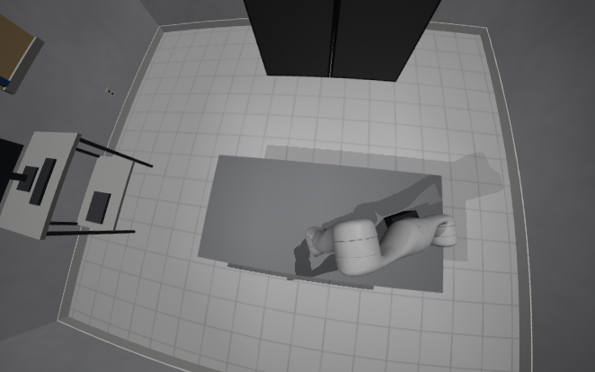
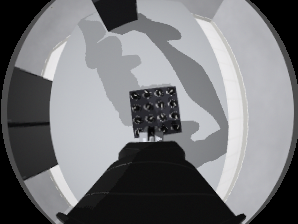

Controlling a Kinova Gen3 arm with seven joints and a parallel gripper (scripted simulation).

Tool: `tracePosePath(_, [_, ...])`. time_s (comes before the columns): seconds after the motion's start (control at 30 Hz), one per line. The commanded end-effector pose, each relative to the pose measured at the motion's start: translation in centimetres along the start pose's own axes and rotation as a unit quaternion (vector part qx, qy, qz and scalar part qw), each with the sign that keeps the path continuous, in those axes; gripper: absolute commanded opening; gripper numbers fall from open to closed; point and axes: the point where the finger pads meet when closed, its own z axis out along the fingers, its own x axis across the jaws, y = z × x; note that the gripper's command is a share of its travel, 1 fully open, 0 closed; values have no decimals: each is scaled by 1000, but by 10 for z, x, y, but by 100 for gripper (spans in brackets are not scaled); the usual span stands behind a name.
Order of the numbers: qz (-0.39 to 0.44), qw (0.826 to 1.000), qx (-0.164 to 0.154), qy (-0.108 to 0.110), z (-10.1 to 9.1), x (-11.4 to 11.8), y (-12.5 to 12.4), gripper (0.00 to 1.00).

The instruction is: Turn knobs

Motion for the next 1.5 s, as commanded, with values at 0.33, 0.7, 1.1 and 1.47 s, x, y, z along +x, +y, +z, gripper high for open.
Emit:
tracePosePath(0.33, [0, 1000, -1, 0, -1, 0, 1, 30])
tracePosePath(0.7, [0, 1000, -1, 0, -1, 0, 1, 30])
tracePosePath(1.1, [11, 1000, -1, 0, -1, 0, 1, 30])
tracePosePath(1.47, [52, 999, -1, 0, -1, 0, 1, 30])
